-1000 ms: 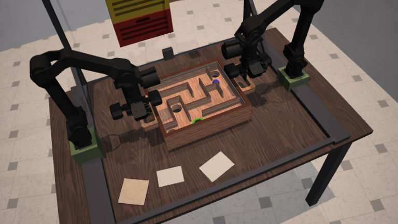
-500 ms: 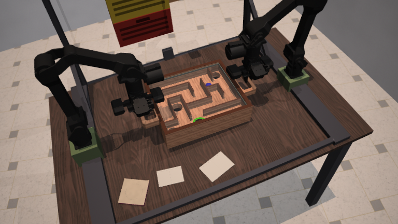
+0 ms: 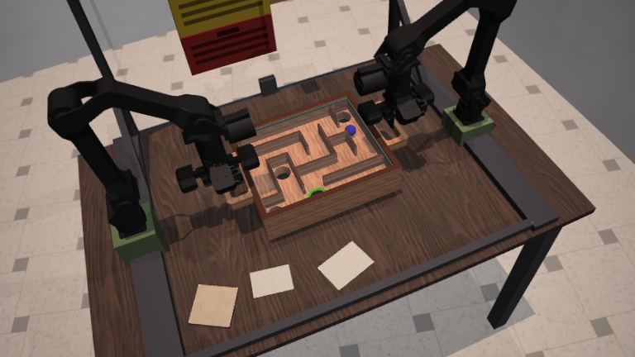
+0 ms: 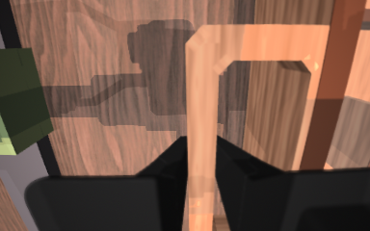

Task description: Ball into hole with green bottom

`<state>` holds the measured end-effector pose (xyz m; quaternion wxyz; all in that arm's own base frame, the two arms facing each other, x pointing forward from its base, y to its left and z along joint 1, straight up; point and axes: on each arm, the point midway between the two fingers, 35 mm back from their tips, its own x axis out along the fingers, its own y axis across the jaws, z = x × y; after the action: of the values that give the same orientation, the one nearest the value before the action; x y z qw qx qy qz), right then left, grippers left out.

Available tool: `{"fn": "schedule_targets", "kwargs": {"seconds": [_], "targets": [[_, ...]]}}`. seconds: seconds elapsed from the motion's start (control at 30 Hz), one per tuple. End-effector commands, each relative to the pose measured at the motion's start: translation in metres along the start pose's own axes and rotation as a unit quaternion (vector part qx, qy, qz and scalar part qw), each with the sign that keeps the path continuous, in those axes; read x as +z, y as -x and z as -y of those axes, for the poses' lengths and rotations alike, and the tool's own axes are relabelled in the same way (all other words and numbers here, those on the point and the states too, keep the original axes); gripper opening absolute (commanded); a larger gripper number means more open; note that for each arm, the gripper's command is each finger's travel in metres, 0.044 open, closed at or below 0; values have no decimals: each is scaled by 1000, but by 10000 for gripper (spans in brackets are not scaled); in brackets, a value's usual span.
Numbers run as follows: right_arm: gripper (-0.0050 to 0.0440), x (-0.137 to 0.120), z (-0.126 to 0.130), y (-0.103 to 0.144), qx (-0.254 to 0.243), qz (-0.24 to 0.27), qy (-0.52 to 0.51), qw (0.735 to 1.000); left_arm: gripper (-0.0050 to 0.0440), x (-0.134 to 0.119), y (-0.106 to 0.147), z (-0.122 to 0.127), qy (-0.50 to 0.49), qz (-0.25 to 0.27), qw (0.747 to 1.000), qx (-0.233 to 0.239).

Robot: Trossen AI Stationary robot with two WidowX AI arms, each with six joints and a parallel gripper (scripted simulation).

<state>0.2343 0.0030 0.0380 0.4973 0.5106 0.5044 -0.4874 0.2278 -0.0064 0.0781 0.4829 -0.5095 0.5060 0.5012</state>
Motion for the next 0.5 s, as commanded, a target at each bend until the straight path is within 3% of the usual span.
{"fn": "schedule_targets", "kwargs": {"seconds": [0.0, 0.13, 0.27, 0.3, 0.47], "targets": [[-50, -1, -5, 9, 26, 4, 0, 1000, -50, -1, 10, 5, 1, 5, 1000, -8], [-50, -3, 1, -4, 44, 24, -1, 999, -50, -5, 22, 11, 2, 26, 1000, 13], [-50, -5, -10, 12, 26, 37, -1, 999, -50, -5, 7, -2, 2, 38, 999, -6], [-50, -2, -11, 13, 22, 11, 1, 1000, -50, -2, 5, -3, -1, 10, 1000, -9], [-50, 1, -13, 21, 4, -10, 1, 1000, -50, 1, -3, -5, -2, -11, 1000, -28]]}}
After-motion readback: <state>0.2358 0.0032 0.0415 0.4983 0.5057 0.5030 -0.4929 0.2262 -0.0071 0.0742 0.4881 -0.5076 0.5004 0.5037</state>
